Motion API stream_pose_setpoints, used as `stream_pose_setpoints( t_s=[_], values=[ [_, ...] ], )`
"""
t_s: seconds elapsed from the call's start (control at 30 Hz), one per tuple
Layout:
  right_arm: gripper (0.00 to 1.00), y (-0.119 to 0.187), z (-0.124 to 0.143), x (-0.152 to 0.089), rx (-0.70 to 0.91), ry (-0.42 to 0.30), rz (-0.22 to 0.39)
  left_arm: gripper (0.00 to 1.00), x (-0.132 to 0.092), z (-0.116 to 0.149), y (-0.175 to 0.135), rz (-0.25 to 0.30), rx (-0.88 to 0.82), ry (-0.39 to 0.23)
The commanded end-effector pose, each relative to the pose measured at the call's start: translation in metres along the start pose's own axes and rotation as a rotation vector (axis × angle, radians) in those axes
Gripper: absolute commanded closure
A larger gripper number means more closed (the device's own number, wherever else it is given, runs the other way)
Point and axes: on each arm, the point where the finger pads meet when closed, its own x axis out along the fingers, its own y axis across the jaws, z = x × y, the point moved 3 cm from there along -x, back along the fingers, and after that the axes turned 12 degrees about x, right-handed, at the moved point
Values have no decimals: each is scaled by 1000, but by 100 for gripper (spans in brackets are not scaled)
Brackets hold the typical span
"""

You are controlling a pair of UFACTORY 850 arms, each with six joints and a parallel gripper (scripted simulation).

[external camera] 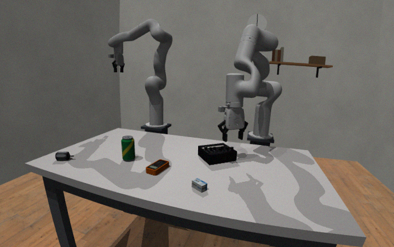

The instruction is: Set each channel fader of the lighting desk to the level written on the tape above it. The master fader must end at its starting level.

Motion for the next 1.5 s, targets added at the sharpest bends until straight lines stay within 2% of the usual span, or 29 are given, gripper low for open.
stream_pose_setpoints(
  t_s=[0.0, 0.57, 1.47],
  values=[
    [0, 0, 0, -1, 0, 2, 0, 0, -1, 1, -1, -1, 0, -2],
    [0, 0, 0, -1, 0, 2, 0, 0, -2, 0, -1, -2, -38, -1],
    [0, 0, 0, -1, 0, 2, 0, 0, -19, -19, -17, -7, -711, 7]
  ],
)
